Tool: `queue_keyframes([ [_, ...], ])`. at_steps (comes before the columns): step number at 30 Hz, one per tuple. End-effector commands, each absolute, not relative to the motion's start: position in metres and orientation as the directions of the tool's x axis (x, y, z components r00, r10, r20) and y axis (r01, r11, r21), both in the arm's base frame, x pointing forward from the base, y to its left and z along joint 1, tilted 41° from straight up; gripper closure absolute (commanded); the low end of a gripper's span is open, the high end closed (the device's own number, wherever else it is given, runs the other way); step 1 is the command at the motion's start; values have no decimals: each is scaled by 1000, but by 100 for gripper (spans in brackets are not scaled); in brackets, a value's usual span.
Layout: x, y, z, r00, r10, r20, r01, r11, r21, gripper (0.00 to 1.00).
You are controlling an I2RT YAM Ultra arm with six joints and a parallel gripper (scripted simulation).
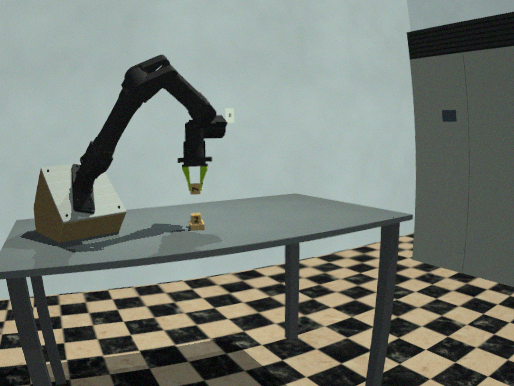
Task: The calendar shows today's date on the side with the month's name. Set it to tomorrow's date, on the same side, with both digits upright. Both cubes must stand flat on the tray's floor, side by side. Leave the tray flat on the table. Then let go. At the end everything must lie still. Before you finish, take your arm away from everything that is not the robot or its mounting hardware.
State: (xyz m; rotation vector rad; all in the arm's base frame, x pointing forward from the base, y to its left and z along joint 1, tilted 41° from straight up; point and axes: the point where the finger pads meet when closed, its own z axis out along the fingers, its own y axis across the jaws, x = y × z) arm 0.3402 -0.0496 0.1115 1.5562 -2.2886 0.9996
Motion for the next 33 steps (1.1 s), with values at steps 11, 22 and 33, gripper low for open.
queue_keyframes([
  [11,350,-35,123,-386,-783,488,-884,163,-438,74],
  [22,344,-56,92,-373,-769,519,-904,176,-390,74],
  [33,349,-74,66,-368,-769,523,-908,175,-381,74],
])
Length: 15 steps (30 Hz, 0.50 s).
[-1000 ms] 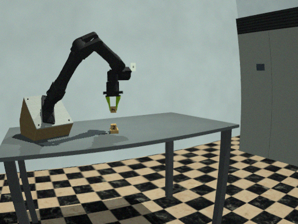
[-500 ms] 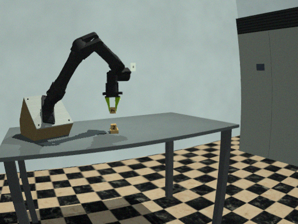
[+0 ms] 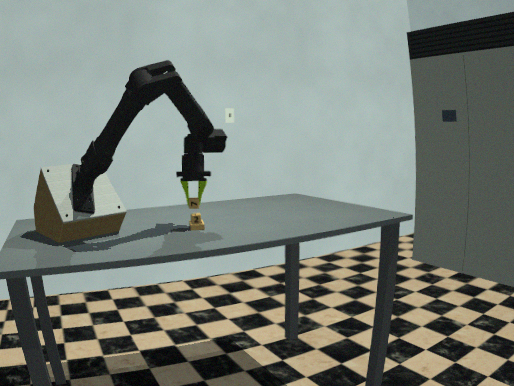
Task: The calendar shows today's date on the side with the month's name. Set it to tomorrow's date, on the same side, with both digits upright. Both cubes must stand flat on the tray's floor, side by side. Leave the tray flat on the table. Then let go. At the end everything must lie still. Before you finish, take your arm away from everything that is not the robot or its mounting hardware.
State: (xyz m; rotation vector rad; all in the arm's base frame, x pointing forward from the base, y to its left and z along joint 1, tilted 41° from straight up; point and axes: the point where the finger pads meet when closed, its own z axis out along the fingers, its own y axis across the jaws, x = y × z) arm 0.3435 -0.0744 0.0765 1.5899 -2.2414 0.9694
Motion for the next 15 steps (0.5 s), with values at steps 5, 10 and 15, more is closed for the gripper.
queue_keyframes([
  [5,364,-73,74,-381,-779,497,-888,159,-432,74],
  [10,357,-81,62,-373,-774,512,-900,167,-404,74],
  [15,369,-76,77,-392,-780,488,-878,160,-450,74],
])
